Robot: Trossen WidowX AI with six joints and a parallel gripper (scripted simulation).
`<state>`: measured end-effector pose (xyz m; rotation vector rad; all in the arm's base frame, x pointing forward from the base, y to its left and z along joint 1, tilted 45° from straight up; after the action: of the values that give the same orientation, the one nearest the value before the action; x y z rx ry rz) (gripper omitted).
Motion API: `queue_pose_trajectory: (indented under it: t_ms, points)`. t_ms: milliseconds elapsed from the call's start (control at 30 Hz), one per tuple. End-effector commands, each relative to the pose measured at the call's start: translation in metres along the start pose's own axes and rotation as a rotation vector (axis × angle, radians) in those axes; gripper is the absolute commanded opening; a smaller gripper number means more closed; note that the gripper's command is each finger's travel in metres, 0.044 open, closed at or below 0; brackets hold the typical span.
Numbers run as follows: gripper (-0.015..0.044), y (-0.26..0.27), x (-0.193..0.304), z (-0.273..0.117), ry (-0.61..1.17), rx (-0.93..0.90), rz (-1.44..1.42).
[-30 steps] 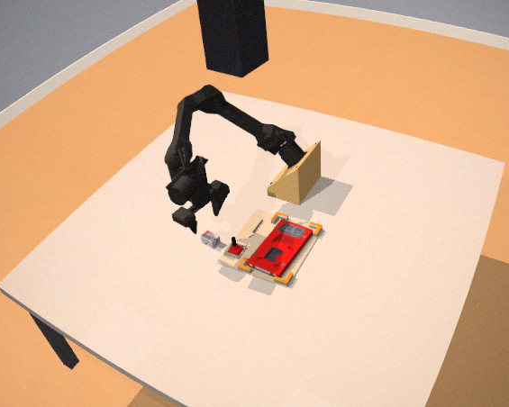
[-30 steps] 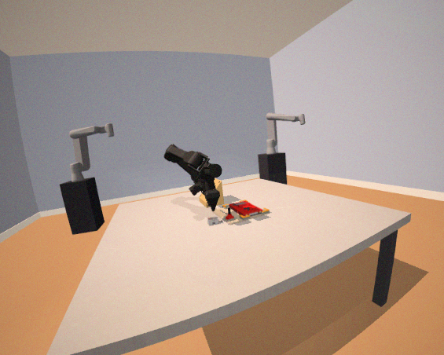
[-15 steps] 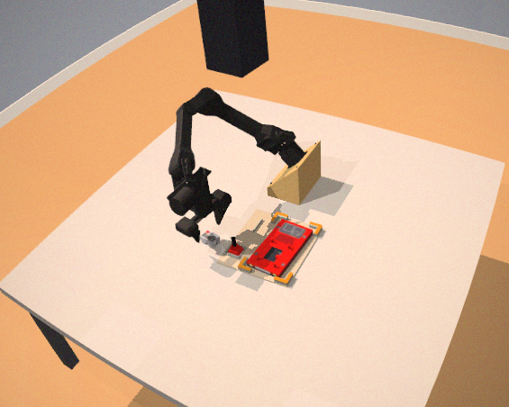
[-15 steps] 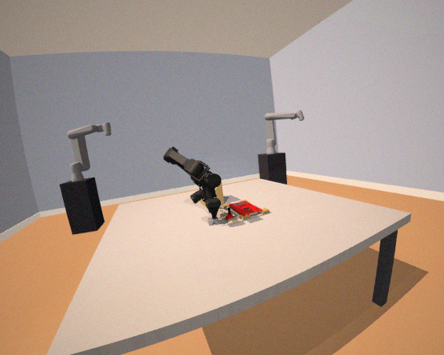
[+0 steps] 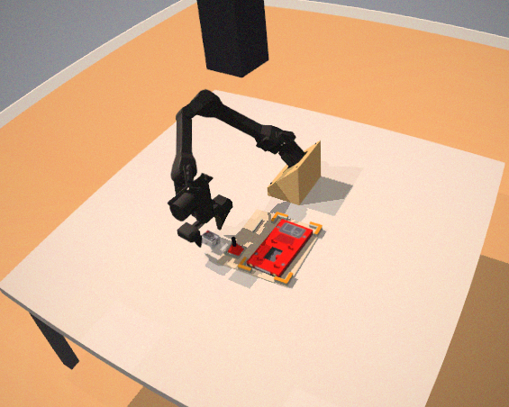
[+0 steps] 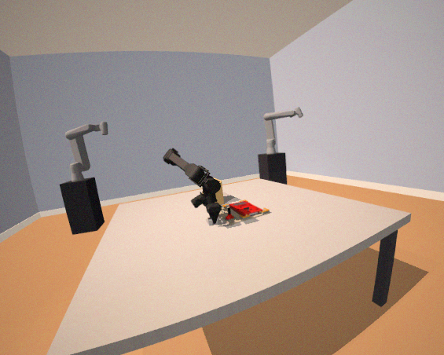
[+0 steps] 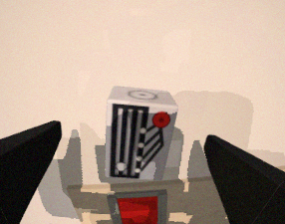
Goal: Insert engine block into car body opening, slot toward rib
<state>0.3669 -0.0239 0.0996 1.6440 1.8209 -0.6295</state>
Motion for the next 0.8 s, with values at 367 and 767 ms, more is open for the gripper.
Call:
queue_pose_trajectory:
  t_ms: [367,767]
  points:
    - [0.0131,-0.001,0.001,0.002,-0.004,0.001,-0.008]
    - [0.0,0.001,0.002,-0.015,0.001,0.0,-0.008]
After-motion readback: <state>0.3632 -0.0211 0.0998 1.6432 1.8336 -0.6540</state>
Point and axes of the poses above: the point midway between the two fingers, 35 mm back from their tips, its own z axis out along the fingers, its own y axis across the jaws, x = y × z, the point moved 6 cm from there along -z, back along the fingers, and after that the axes turned 6 degrees about -z, right-handed, at the moved point
